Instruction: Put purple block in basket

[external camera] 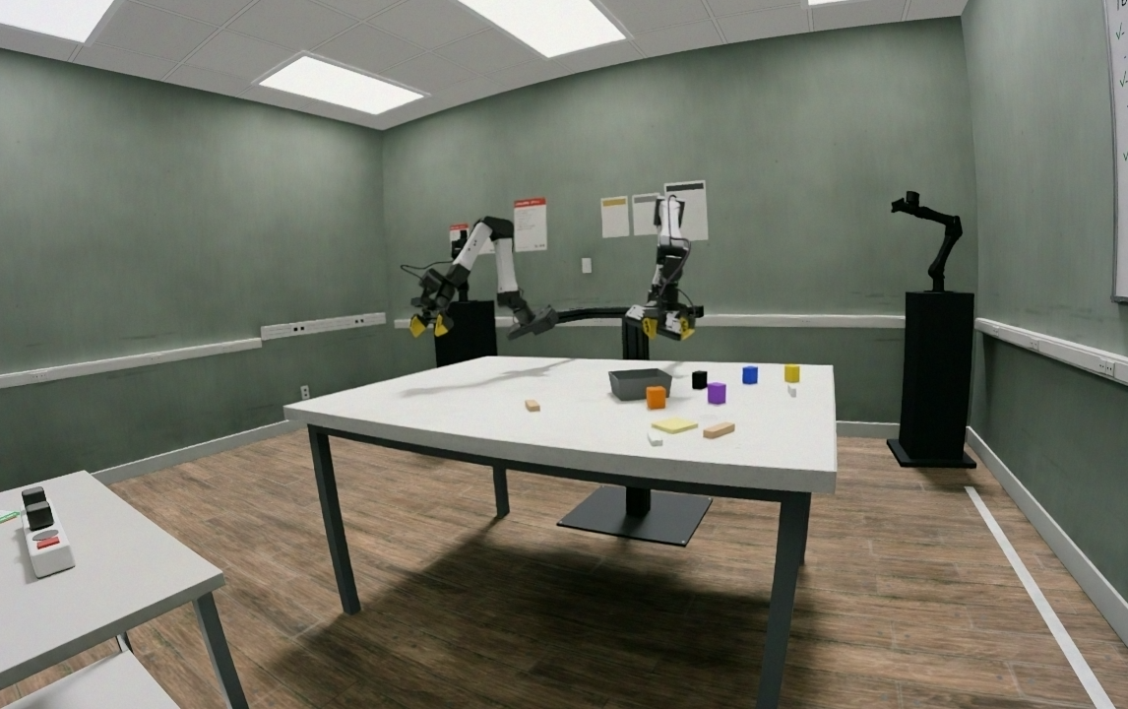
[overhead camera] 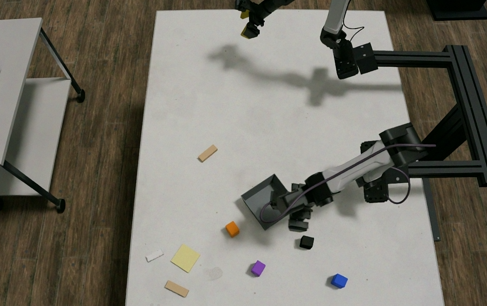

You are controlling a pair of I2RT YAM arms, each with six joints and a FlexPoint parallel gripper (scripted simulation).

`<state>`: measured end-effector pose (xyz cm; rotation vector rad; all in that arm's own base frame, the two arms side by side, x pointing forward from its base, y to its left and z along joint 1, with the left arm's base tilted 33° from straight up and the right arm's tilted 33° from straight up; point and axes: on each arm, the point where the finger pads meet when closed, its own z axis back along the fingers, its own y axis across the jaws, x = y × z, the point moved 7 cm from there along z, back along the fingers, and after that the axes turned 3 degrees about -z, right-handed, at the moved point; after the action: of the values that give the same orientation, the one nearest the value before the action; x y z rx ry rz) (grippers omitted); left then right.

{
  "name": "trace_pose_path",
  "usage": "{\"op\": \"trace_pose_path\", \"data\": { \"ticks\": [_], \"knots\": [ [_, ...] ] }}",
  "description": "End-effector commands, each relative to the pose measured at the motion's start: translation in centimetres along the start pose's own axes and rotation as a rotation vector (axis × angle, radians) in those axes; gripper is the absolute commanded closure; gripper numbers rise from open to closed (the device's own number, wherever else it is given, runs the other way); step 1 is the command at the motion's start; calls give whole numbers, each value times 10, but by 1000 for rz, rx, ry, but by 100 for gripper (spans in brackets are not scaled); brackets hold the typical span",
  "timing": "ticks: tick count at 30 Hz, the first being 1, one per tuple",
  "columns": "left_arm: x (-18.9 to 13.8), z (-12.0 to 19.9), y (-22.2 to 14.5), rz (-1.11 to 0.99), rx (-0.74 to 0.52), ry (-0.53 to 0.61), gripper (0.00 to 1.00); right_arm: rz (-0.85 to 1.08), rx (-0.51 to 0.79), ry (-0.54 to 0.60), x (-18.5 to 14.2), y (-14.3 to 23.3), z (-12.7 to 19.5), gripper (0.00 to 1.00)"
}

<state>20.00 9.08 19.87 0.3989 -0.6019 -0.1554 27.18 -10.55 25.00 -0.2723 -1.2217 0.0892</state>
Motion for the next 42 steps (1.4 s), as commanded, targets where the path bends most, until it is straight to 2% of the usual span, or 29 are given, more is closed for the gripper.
{"op": "trace_pose_path", "data": {
  "ticks": [1, 11, 21, 30, 42],
  "knots": [
    [-15, 4, 7, 251, 43, -110, 0, 7, -3, -18, 5, -1, 2, 0],
    [-75, 5, 16, 729, 188, -245, 0, 7, -3, -18, 5, -1, 2, 0],
    [-98, 1, 15, 834, 252, -257, 0, 7, -3, -18, 5, -1, 2, 0],
    [-100, 1, 13, 835, 203, -229, 0, 7, -3, -18, 5, -1, 2, 0],
    [-120, 31, 45, 968, 211, -244, 0, 7, -3, -18, 5, -1, 2, 0]
  ]
}}
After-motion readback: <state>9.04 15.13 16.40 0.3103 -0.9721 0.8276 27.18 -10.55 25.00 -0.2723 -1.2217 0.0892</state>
